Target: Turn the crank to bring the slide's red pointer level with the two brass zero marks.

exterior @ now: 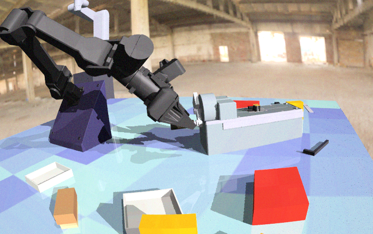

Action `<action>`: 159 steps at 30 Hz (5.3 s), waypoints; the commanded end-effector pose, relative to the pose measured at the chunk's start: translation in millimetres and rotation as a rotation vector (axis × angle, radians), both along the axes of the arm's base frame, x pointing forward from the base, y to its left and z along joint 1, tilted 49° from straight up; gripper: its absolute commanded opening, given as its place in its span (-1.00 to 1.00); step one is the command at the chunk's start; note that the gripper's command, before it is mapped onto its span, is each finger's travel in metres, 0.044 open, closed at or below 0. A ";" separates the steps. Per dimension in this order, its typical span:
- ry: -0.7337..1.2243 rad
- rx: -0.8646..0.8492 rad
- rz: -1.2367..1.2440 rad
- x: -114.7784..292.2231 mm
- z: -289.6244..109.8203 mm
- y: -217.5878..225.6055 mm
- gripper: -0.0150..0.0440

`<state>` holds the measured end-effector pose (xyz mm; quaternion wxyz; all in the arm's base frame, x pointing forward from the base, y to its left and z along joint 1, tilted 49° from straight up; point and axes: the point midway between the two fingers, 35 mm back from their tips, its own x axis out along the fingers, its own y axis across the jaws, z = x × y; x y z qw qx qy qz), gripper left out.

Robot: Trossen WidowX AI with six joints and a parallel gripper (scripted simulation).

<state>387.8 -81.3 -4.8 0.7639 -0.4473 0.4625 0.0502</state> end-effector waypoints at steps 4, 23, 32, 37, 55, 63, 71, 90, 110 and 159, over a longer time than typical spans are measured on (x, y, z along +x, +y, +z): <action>0.008 0.002 0.003 -2.9 -10.2 -8.6 1.00; 0.007 0.000 0.004 -5.6 -21.1 -21.4 0.38; 0.007 0.000 0.004 -5.6 -21.1 -21.4 -0.42; 0.007 0.000 0.004 -5.6 -21.1 -21.4 -0.49; 0.008 0.000 0.004 -9.9 -30.3 -22.5 -0.49; 0.008 0.000 0.004 -14.2 -37.8 -20.4 -0.49; 0.008 0.001 0.004 -18.5 -43.8 -15.9 -0.49; 0.009 0.002 0.004 -27.0 -50.1 1.1 -0.49; 0.008 0.003 0.004 -31.1 -44.2 21.6 -0.49; 0.007 0.004 0.004 -16.6 -4.9 35.0 -0.49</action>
